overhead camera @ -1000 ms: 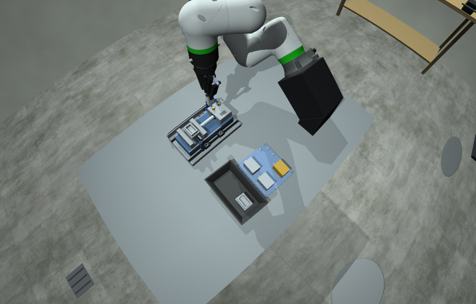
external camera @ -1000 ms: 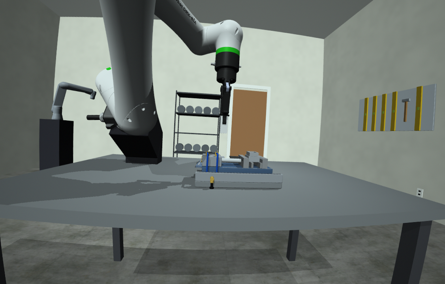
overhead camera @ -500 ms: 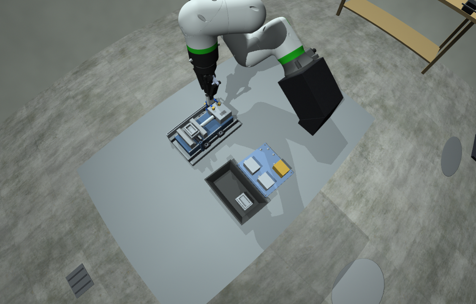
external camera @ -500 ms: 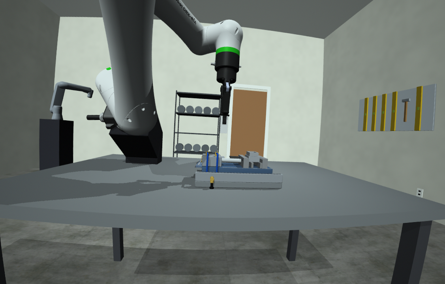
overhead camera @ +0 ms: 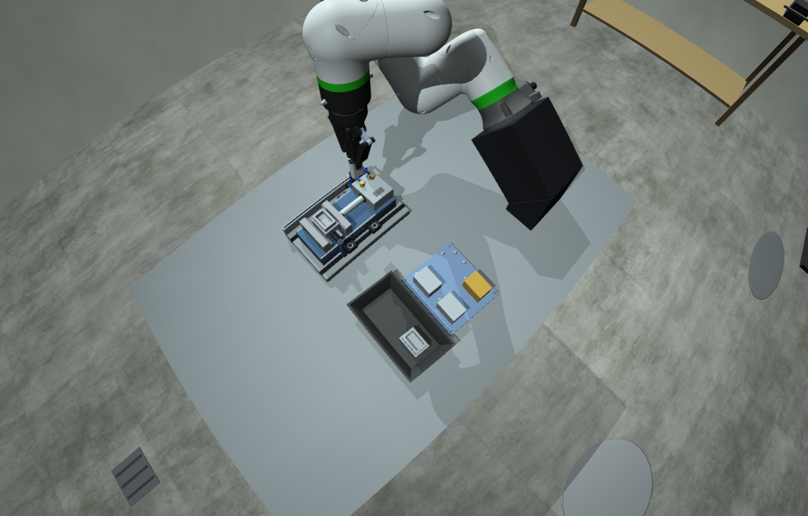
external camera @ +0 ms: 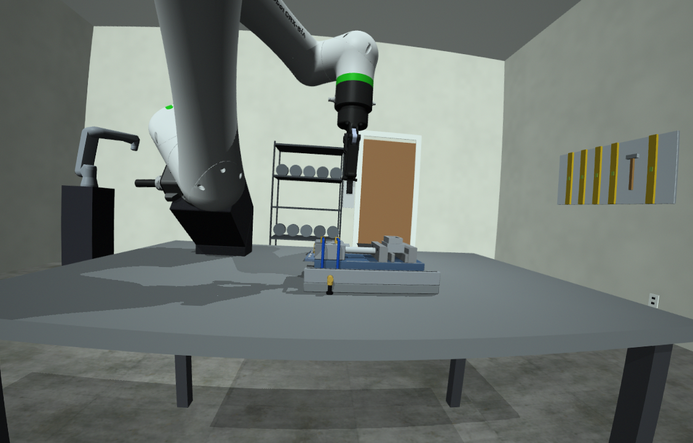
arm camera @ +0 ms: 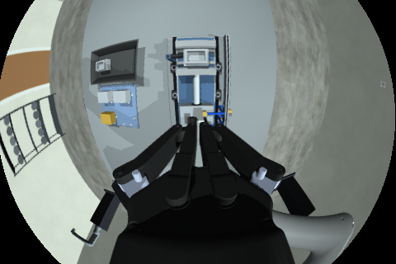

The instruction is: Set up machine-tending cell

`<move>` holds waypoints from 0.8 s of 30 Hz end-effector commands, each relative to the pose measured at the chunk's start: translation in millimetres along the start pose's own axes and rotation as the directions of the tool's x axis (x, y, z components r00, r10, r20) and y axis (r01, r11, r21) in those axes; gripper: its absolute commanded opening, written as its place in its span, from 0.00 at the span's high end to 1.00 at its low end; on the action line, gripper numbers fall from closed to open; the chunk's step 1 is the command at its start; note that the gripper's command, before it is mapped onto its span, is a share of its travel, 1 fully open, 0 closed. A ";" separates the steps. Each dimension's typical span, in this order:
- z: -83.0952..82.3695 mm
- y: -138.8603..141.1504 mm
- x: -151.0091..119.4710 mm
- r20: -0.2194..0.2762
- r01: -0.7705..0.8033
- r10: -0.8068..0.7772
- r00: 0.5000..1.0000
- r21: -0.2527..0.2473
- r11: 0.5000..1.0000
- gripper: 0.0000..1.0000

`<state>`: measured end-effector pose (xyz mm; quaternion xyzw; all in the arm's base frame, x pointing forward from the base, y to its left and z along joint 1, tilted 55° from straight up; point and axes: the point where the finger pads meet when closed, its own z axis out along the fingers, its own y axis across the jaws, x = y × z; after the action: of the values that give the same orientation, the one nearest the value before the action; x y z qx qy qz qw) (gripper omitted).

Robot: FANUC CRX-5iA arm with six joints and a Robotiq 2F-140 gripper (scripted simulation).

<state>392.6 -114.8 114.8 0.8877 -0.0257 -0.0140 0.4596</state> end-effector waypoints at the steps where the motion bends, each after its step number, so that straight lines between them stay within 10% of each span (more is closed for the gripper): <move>1: -0.2 -0.1 0.1 0.000 0.000 0.000 1.000 0.000 1.000 1.00; 10: -2.5 -0.9 14.7 0.000 -0.195 0.195 0.981 0.001 0.981 1.00; 24: -5.4 -2.1 56.3 0.001 -0.681 0.681 0.733 0.002 0.733 1.00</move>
<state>439.4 -112.4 116.1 0.8397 -0.2950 0.1249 0.4385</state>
